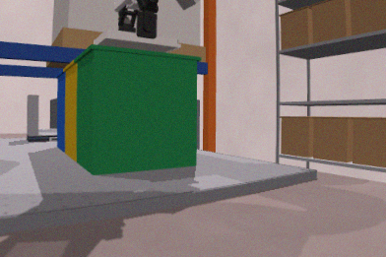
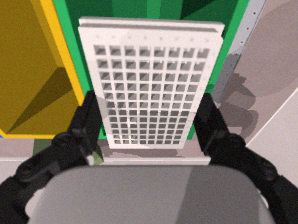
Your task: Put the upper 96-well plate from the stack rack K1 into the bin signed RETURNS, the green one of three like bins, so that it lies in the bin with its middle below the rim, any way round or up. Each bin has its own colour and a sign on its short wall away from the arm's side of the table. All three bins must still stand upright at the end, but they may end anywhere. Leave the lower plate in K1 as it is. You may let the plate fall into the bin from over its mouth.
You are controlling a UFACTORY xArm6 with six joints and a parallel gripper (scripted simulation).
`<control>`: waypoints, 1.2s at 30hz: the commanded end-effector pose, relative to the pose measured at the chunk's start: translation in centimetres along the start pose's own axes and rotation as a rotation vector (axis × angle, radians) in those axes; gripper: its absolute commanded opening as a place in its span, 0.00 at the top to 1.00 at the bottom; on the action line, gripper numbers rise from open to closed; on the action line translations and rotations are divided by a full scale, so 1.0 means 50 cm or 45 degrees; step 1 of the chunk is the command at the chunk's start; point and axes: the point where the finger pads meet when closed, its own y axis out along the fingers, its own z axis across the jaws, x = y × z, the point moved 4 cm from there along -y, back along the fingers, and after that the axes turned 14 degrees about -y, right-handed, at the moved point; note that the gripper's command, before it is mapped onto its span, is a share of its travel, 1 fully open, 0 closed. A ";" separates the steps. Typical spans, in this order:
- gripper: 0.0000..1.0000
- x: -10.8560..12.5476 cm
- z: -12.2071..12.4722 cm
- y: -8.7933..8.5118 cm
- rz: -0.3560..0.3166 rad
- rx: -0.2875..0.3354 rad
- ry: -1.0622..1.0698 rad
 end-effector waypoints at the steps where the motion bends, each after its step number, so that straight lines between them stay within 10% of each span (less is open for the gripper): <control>1: 1.00 -0.001 0.001 -0.002 0.004 0.002 0.001; 36: 1.00 -0.001 0.001 0.008 0.004 0.002 0.001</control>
